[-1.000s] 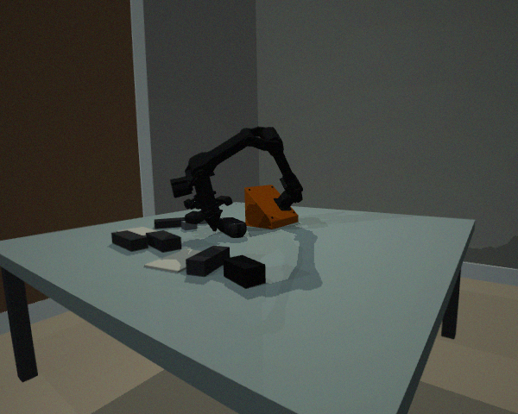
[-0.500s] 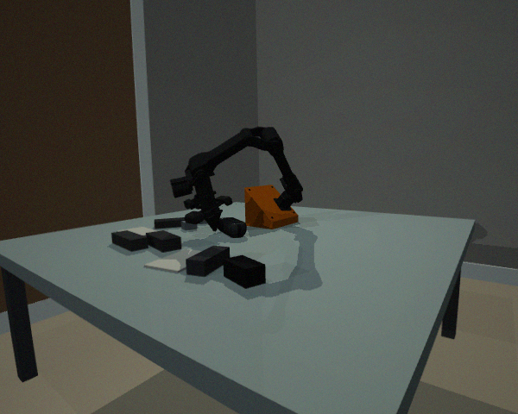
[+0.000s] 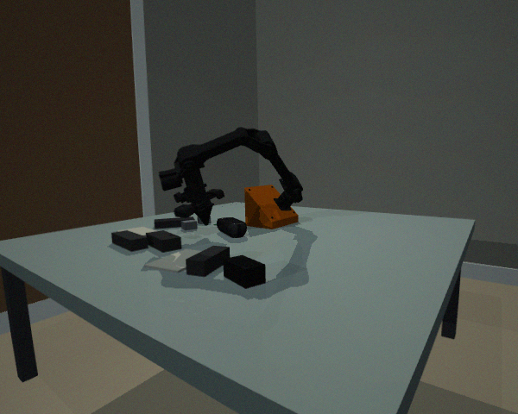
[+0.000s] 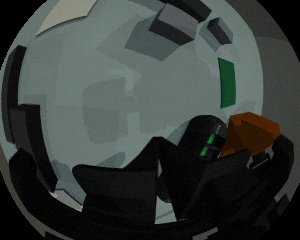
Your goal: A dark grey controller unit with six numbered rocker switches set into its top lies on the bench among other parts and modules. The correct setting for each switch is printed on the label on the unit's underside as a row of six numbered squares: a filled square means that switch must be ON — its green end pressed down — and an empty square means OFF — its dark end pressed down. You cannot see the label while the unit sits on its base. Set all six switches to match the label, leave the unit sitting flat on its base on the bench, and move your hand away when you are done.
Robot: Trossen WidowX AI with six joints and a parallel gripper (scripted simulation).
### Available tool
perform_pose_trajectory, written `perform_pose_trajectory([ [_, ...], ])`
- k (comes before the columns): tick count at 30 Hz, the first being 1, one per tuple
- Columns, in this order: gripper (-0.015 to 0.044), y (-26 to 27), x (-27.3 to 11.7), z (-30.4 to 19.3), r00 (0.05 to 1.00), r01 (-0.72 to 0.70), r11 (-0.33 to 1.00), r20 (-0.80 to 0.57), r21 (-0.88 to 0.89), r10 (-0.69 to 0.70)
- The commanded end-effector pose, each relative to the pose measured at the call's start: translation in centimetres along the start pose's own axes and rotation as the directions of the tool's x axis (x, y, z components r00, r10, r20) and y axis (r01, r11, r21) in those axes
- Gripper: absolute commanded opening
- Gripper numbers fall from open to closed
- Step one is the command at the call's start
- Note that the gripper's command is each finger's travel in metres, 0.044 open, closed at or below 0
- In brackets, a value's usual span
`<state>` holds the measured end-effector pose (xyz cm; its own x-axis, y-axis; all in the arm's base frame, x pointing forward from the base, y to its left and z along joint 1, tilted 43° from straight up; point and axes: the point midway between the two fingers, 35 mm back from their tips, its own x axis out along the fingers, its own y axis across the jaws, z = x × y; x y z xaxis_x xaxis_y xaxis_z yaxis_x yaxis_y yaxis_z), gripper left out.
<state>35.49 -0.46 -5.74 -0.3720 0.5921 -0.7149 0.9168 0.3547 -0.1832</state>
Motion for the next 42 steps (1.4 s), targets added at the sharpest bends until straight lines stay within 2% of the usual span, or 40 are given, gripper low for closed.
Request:
perform_pose_trajectory([
  [1,0.0000,1.6,-2.6,-0.2,1.000,0.003,1.000,0.005,-0.009,-0.003],
  [8,0.0000,1.7,-3.1,-0.5,1.000,-0.006,1.000,0.011,0.001,0.006],
  [23,0.0000,-1.9,-4.1,-7.4,0.966,-0.254,0.943,0.106,0.214,0.236],
  [42,0.0000,-10.0,0.5,-13.1,0.849,-0.513,0.744,0.127,0.428,0.513],
])
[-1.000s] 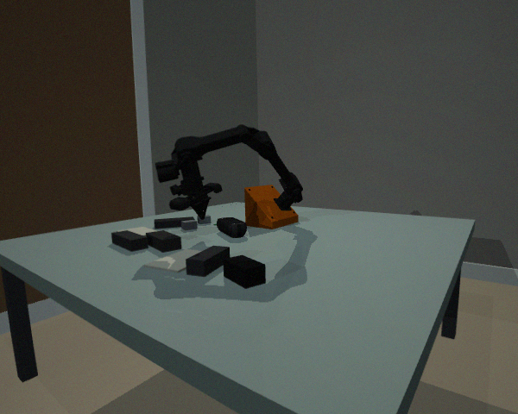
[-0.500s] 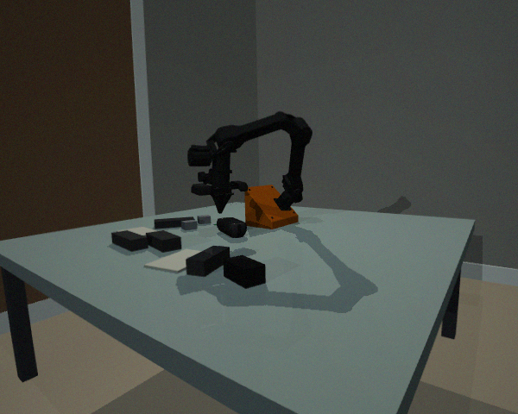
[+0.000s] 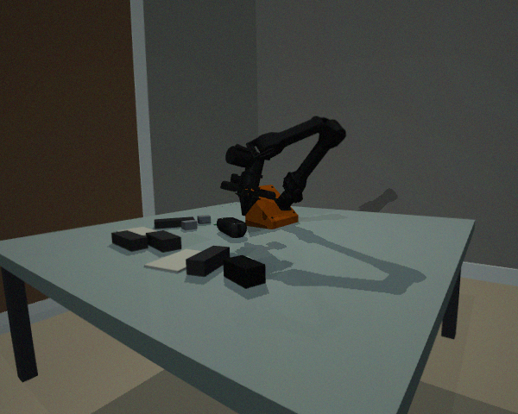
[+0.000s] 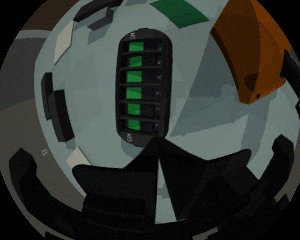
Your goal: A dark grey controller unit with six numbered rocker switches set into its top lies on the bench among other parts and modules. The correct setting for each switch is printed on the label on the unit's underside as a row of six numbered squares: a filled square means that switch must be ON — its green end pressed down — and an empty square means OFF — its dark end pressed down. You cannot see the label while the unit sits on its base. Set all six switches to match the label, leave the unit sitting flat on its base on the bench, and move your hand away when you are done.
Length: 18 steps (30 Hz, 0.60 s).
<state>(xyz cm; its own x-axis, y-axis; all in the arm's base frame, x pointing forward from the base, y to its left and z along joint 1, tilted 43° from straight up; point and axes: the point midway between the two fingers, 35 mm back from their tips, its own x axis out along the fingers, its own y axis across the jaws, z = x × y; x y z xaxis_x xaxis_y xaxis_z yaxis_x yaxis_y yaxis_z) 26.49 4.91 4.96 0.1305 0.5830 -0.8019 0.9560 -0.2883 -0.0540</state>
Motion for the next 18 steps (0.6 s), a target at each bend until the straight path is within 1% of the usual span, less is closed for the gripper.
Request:
perform_pose_trajectory([
  [1,0.0000,-2.7,0.6,0.2,0.999,-0.041,0.997,-0.031,0.061,0.043],
  [7,0.0000,-2.8,0.7,0.2,0.998,-0.043,0.997,-0.032,0.063,0.045],
  [18,0.0000,-3.1,2.4,0.1,0.999,-0.043,0.997,-0.029,0.063,0.045],
])
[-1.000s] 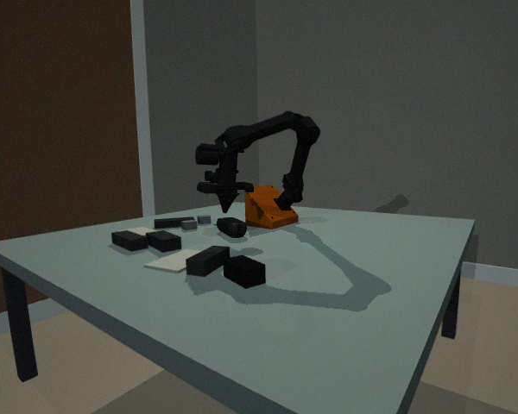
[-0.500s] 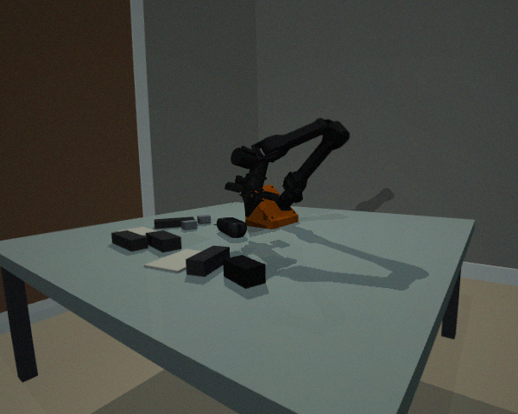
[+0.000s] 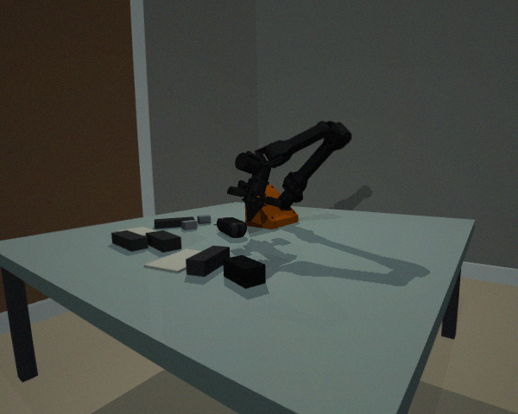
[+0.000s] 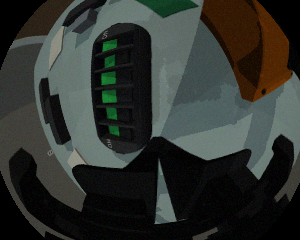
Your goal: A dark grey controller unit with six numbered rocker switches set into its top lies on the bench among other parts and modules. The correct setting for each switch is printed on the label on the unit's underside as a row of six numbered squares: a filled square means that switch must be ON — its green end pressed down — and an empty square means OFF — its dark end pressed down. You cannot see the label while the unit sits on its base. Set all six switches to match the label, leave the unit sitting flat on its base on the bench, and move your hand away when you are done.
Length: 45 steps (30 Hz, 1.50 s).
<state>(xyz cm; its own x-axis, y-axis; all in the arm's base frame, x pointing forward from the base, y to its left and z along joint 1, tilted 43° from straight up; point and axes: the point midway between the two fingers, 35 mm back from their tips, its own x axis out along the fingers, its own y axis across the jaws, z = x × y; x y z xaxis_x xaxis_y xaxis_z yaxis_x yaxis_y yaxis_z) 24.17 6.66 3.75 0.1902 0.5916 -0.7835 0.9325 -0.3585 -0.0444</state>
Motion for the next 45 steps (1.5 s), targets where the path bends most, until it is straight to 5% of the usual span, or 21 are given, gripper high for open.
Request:
perform_pose_trajectory([
  [1,0.0000,-0.5,0.9,0.2,1.000,0.009,1.000,0.004,0.009,-0.009],
  [45,0.0000,-1.0,4.2,0.1,1.000,0.010,1.000,0.003,0.009,-0.010],
])
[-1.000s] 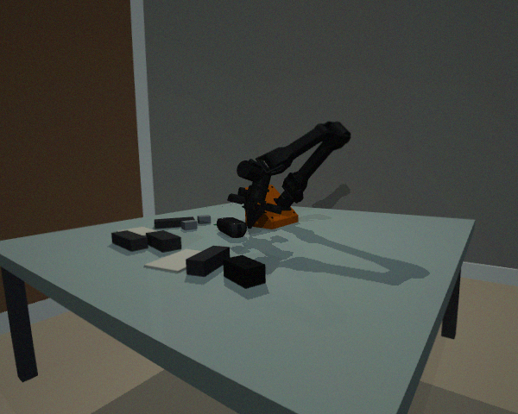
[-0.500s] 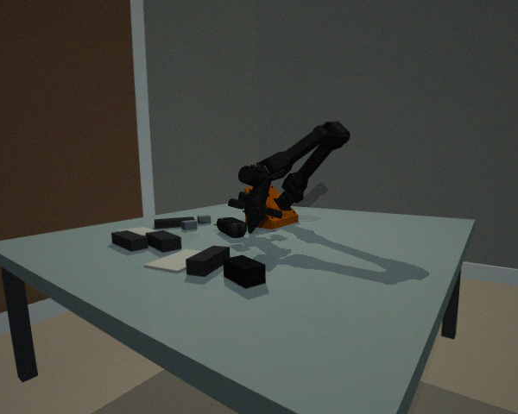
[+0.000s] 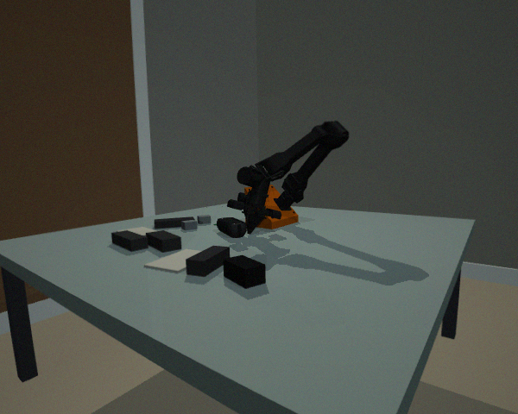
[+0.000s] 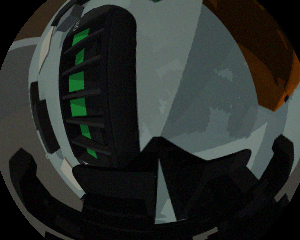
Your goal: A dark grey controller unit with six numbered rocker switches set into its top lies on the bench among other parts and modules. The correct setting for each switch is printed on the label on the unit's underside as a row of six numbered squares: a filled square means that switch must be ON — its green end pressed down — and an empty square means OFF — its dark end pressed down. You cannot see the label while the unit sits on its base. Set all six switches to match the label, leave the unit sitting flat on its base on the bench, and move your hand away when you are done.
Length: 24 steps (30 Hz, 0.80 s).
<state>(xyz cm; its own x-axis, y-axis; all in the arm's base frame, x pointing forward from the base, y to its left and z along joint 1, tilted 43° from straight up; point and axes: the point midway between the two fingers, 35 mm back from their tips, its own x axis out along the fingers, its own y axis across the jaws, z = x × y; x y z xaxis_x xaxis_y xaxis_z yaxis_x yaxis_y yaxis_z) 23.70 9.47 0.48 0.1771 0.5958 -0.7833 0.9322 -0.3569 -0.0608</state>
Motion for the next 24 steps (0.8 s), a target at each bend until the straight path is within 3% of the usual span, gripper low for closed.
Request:
perform_pose_trajectory([
  [1,0.0000,0.3,0.0,0.0,1.000,-0.004,1.000,0.002,0.000,0.004],
  [24,0.0000,1.3,0.3,-0.1,1.000,-0.004,1.000,0.002,0.000,0.004],
])
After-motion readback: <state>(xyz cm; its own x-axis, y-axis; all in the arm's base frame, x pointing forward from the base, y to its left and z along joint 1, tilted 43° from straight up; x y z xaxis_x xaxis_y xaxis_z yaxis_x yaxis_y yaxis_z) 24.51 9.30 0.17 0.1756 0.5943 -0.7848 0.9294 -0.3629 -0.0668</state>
